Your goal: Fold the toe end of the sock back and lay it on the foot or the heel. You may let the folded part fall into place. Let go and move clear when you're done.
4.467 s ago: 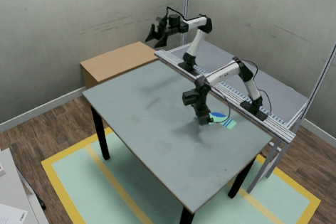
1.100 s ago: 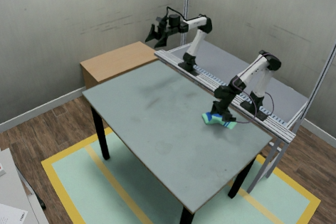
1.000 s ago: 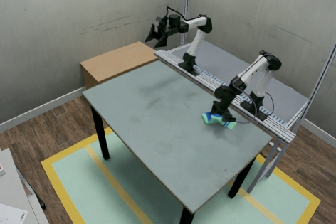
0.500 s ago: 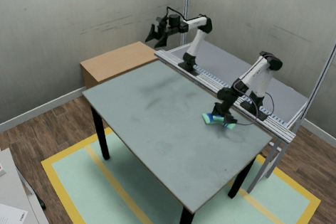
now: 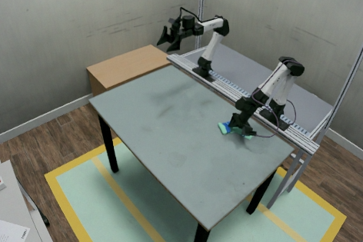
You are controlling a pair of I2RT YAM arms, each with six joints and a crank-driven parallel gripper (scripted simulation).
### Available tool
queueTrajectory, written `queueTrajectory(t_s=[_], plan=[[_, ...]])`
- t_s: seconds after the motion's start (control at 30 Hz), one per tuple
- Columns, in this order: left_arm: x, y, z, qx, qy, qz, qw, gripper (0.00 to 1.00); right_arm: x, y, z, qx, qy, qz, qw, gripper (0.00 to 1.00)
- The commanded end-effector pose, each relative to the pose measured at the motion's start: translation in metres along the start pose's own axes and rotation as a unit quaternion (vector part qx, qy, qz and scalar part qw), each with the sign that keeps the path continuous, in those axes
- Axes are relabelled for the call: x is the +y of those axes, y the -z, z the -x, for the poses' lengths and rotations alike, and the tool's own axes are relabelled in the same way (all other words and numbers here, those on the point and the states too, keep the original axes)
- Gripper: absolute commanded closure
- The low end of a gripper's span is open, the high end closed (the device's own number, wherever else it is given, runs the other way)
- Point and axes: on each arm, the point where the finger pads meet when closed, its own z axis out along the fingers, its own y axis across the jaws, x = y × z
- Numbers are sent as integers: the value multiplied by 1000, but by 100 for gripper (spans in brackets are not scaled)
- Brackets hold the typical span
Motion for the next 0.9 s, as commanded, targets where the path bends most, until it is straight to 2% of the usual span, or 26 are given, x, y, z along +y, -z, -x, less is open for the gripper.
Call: queueTrajectory(t_s=[0.0, 0.1, 0.13, 0.4, 0.43, 0.57, 0.6, 0.87], plan=[[-3, -1, -2, 0, -6, -3, 1000, 98, -1, 1, 7, -9, -1, -2, 1000, 0], [-7, 1, -1, 0, -6, -13, 1000, 98, -1, 1, 7, -9, -1, -2, 1000, 0], [-7, 1, -1, 0, -6, -12, 1000, 60, -1, 1, 7, -9, -1, -2, 1000, 0], [-3, 1, -1, -1, -6, -4, 1000, 60, -1, 1, 7, -9, -1, -2, 1000, 0], [-11, 14, 1, 1, -4, -11, 1000, 60, -1, 1, 7, -9, -1, -2, 1000, 0], [-14, 14, 3, -5, -4, -21, 1000, 60, -1, 1, 7, -9, -1, -2, 1000, 0], [-7, 21, 1, 0, -4, -6, 1000, 60, -1, 1, 7, -9, -1, -2, 1000, 0], [-10, 45, 1, 3, -2, -10, 1000, 60, -1, 1, 7, -9, -1, -2, 1000, 0]])
